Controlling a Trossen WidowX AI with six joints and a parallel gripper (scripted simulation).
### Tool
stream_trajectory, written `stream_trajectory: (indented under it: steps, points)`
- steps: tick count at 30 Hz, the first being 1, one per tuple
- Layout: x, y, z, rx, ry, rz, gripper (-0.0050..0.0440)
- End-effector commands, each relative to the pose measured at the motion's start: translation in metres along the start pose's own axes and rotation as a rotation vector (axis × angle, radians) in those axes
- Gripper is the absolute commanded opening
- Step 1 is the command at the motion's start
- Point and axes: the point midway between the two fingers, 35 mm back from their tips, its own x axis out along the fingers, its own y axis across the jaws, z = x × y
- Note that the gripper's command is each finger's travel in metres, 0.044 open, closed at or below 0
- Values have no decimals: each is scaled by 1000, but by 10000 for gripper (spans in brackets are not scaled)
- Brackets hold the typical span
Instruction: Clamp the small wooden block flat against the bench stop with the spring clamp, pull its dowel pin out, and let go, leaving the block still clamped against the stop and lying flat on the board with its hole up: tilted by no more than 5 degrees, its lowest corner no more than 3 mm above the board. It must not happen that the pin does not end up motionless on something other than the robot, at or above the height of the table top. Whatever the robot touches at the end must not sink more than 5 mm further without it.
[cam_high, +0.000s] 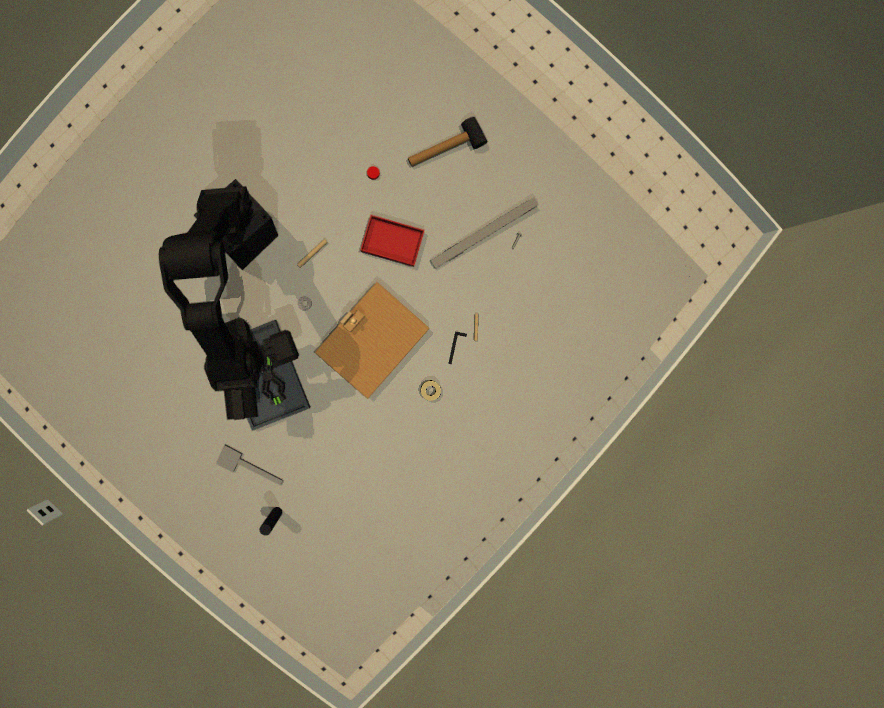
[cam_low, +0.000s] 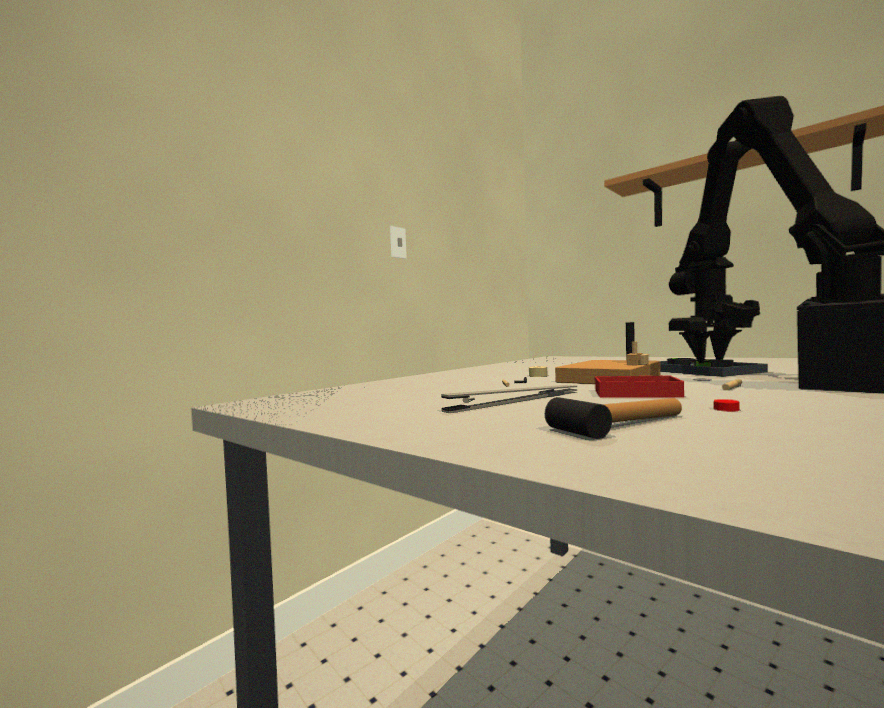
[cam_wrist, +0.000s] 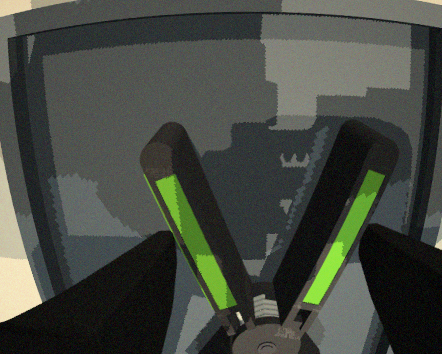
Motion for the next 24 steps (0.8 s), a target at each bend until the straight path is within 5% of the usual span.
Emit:
stream_trajectory:
  steps: [1, 24]
  points:
    - [0, 0, 0, 0, 0, 0, 233]
    - [0, 0, 0, 0, 0, 0, 107]
